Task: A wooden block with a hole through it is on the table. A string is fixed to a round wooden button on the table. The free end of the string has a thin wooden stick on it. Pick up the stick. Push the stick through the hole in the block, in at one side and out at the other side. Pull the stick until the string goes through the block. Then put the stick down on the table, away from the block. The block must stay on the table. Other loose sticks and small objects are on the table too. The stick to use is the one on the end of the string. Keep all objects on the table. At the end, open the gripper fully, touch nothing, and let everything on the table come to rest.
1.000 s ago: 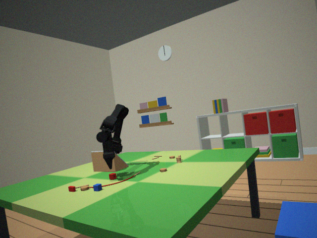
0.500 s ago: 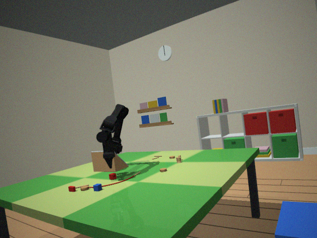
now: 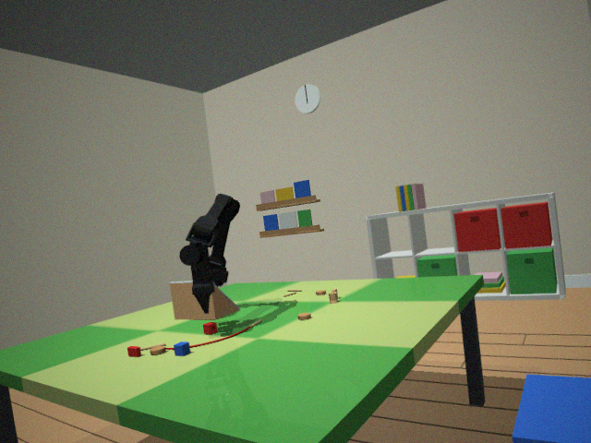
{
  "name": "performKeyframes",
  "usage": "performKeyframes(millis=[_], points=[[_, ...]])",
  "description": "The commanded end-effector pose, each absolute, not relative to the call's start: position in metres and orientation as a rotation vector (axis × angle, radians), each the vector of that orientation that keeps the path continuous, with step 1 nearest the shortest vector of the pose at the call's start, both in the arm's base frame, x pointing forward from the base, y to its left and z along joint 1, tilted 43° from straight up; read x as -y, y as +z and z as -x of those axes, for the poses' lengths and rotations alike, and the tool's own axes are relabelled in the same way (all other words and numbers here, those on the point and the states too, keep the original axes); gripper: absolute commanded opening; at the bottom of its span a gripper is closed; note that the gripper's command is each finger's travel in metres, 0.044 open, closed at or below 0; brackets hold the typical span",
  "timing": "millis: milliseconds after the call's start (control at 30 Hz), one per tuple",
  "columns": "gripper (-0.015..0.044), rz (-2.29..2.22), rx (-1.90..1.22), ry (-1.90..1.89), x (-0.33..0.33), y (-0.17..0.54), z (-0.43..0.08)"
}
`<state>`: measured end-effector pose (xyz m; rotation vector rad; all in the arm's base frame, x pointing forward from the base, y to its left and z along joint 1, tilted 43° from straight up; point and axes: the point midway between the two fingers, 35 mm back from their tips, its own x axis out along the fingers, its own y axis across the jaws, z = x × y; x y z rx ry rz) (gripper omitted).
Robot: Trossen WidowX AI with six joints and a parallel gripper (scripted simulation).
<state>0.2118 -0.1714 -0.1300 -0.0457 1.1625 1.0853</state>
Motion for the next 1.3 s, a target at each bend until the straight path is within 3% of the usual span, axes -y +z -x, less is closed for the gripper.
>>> performKeyframes(millis=[0, 200, 267, 567, 1100, 1267], points=[[0.0079, 0.046, -1.163, 1.085, 0.171, -0.13, -0.212], [0.0236, 0.046, -1.163, 1.085, 0.171, -0.13, -0.212], [0.0236, 0.046, -1.163, 1.085, 0.171, -0.13, -0.212], [0.0, 0.046, -1.163, 1.085, 0.171, -0.13, -0.212], [0.0, 0.046, -1.163, 1.085, 0.171, -0.13, -0.212], [0.0131, 0.417, -0.881, 1.338, 0.149, -0.108, -0.267]])
